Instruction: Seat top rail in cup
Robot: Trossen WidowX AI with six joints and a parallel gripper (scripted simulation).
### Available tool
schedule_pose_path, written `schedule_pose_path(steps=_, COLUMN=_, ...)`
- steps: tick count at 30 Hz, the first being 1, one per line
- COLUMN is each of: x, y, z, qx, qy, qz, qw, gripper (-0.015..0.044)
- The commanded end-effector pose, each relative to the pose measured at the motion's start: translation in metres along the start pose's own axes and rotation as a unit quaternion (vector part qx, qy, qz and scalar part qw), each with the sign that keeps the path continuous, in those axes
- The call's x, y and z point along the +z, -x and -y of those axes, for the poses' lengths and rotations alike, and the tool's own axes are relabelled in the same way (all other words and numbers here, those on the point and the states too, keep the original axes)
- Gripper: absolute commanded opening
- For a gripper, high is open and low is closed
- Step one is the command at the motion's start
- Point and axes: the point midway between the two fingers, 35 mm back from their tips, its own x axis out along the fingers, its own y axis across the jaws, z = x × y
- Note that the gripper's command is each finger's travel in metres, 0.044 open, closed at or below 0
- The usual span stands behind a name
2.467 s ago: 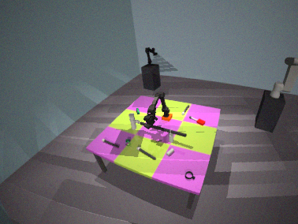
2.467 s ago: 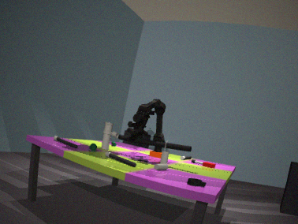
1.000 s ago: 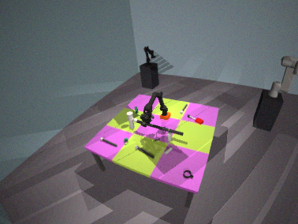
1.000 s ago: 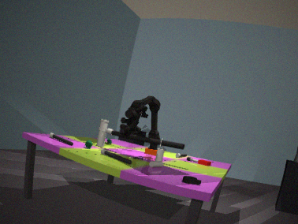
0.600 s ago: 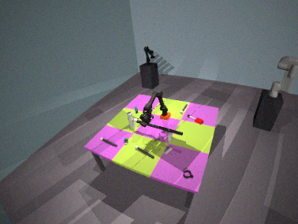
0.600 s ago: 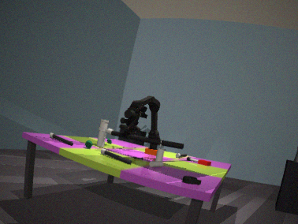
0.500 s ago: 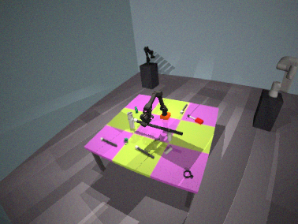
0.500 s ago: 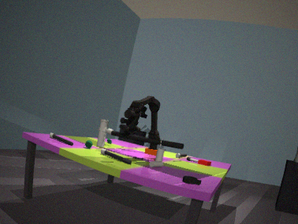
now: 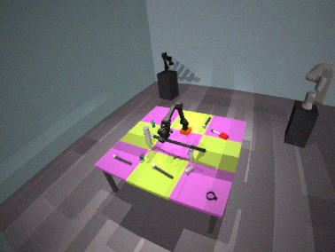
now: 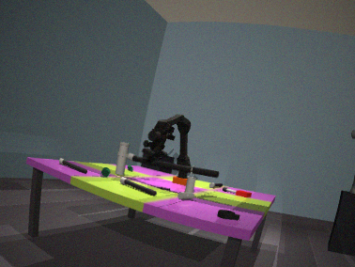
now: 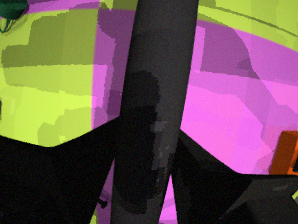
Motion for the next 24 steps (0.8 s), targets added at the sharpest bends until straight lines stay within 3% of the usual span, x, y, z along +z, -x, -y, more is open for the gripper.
schedule_pose_path(steps=1, x=0.0005, y=0.001, z=0.0002, qx=0.0, qy=0.0, qz=0.002, qw=1.0, gripper=0.0)
schedule_pose_path(steps=24, x=0.002, y=0.003, z=0.0007, qx=0.0, qy=-0.001, qz=0.005, qw=1.0, gripper=0.0)
